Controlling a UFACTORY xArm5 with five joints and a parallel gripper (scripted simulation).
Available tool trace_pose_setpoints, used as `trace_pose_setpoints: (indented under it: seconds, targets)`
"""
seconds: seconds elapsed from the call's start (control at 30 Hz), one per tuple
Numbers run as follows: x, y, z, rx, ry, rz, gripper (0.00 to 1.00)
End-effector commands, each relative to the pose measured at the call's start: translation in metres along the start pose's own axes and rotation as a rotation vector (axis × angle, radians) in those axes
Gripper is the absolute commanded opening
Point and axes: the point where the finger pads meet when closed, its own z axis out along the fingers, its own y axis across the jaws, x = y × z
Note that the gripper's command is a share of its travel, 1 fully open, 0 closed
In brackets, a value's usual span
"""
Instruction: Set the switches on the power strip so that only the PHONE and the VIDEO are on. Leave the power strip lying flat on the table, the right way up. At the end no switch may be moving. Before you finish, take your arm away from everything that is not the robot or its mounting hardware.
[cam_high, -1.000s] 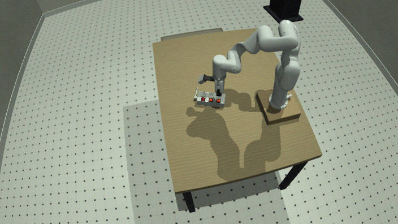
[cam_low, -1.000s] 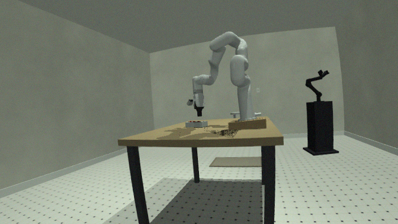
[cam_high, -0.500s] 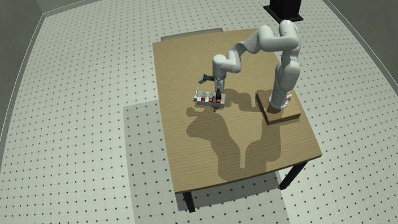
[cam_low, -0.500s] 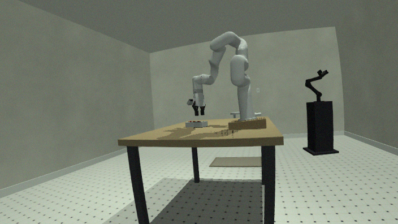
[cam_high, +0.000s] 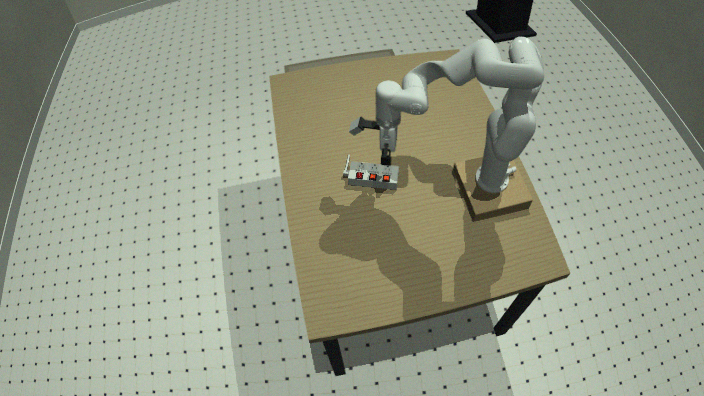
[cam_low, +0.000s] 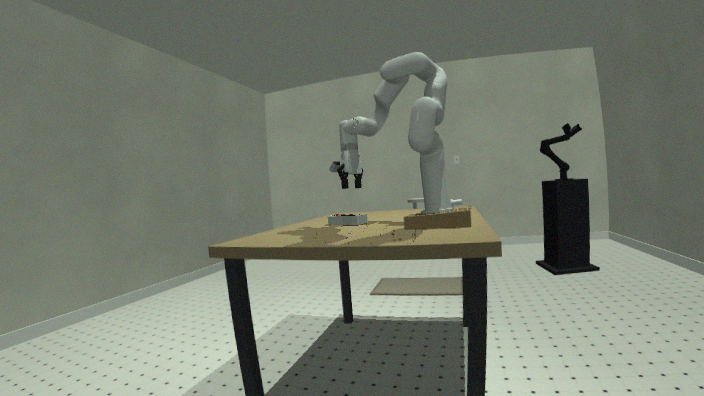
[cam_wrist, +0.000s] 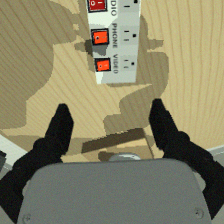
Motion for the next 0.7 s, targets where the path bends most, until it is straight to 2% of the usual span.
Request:
trace_pose_setpoints:
  seconds: [0.0,0.2,0.67]
  targets:
    - [0.0,-0.001,-0.017,0.0,-0.002,0.0,1.0]
    - [0.0,-0.002,-0.033,0.0,-0.001,0.0,1.0]
    - [0.0,-0.002,-0.034,0.0,-0.001,0.0,1.0]
